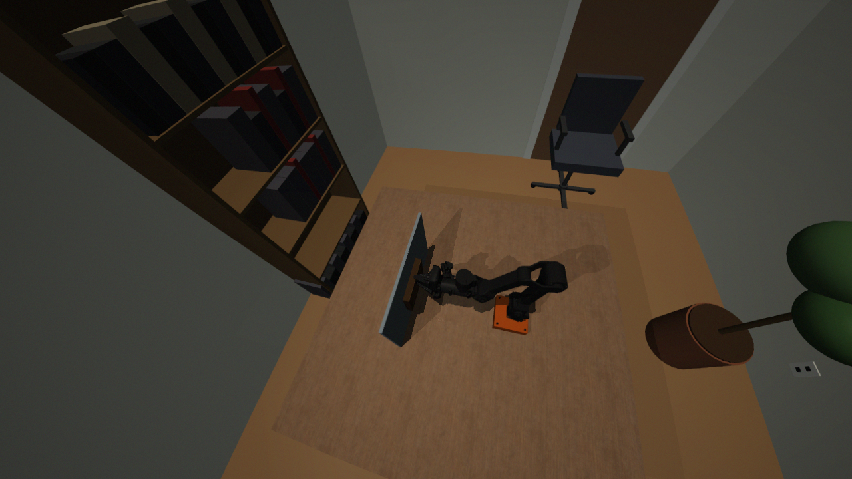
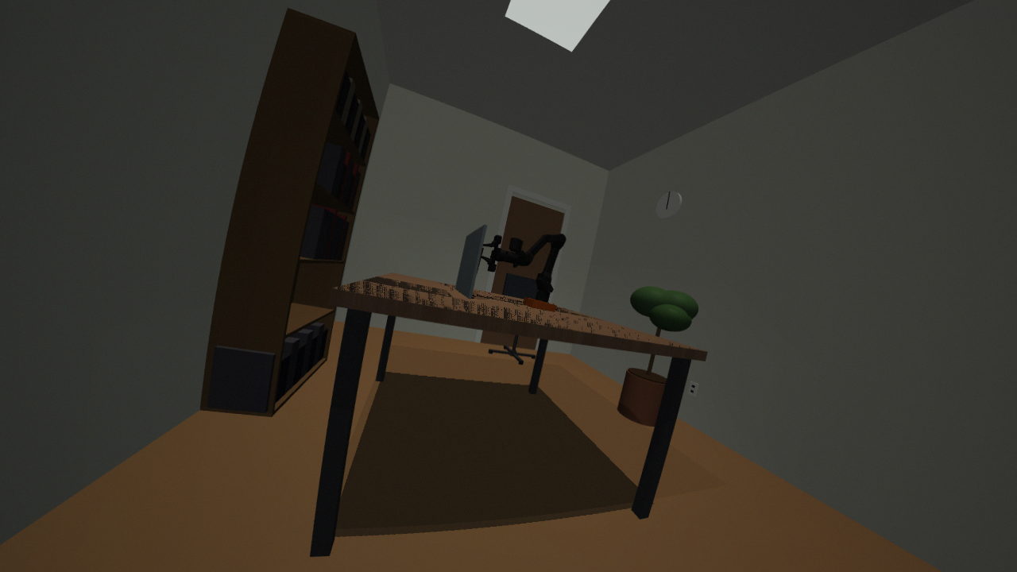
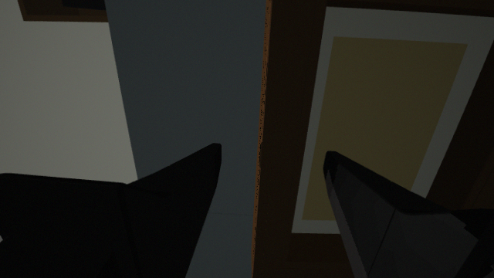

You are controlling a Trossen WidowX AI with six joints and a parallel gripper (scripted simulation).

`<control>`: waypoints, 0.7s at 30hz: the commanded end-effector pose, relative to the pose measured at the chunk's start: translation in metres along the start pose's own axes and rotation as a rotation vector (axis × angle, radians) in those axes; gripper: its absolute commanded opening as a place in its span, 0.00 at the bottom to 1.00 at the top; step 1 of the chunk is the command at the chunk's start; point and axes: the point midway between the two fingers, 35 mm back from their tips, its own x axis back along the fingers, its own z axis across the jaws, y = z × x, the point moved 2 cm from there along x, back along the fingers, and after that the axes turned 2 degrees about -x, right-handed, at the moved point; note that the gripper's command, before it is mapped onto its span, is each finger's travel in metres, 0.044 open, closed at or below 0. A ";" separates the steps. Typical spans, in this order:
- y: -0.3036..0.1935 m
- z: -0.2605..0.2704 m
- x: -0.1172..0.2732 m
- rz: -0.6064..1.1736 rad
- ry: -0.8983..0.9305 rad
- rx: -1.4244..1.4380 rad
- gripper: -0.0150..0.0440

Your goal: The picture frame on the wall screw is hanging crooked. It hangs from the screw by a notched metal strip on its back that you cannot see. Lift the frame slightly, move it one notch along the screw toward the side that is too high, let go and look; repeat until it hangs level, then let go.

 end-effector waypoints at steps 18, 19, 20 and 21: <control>0.002 0.009 0.096 -0.002 0.012 -0.131 0.69; 0.003 0.012 0.100 -0.002 0.011 -0.132 0.69; 0.004 0.016 0.104 -0.003 0.011 -0.133 0.69; 0.005 0.019 0.109 -0.003 0.010 -0.134 0.69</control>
